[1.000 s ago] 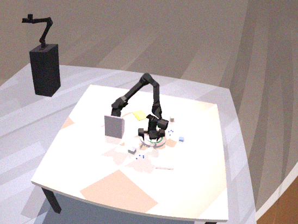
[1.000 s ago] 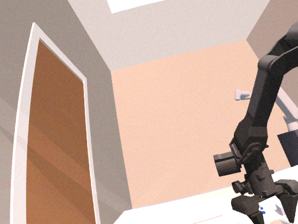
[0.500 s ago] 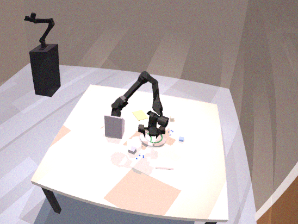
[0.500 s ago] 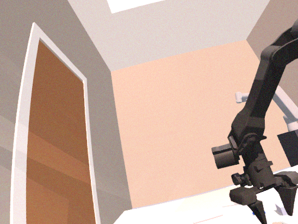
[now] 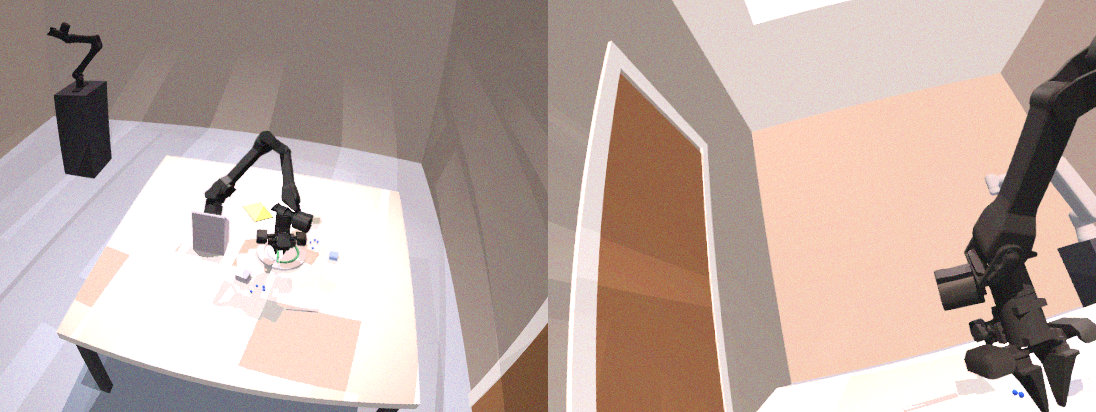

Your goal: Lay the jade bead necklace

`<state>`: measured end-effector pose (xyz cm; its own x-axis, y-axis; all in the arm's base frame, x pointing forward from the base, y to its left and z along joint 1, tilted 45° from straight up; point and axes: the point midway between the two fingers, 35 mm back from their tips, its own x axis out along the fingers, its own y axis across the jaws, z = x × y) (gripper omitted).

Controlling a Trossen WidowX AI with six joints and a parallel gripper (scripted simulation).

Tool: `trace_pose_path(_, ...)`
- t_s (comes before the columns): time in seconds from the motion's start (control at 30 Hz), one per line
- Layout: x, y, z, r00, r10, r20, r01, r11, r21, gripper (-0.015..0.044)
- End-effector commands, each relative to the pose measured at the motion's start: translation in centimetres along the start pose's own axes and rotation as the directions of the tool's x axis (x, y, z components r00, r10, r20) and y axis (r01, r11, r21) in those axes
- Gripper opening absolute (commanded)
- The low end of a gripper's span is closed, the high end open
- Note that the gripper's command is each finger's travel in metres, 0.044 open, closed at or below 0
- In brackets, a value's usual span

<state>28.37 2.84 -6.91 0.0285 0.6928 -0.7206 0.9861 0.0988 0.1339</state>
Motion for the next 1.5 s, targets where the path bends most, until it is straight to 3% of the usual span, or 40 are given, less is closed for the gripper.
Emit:
trace_pose_path(0.0,0.6,-0.2,-0.1,1.0,-0.005,-0.005,0.006,1.0,0.009,0.012)
trace_pose_path(0.73,3.0,-0.5,-0.2,1.0,-0.013,-0.01,0.013,1.0,0.017,0.012)
trace_pose_path(0.9,2.8,-0.3,-0.1,1.0,-0.01,-0.004,0.01,1.0,0.007,0.0)
trace_pose_path(1.47,2.8,-0.3,-0.1,1.0,-0.01,-0.004,0.01,1.0,0.007,0.0)
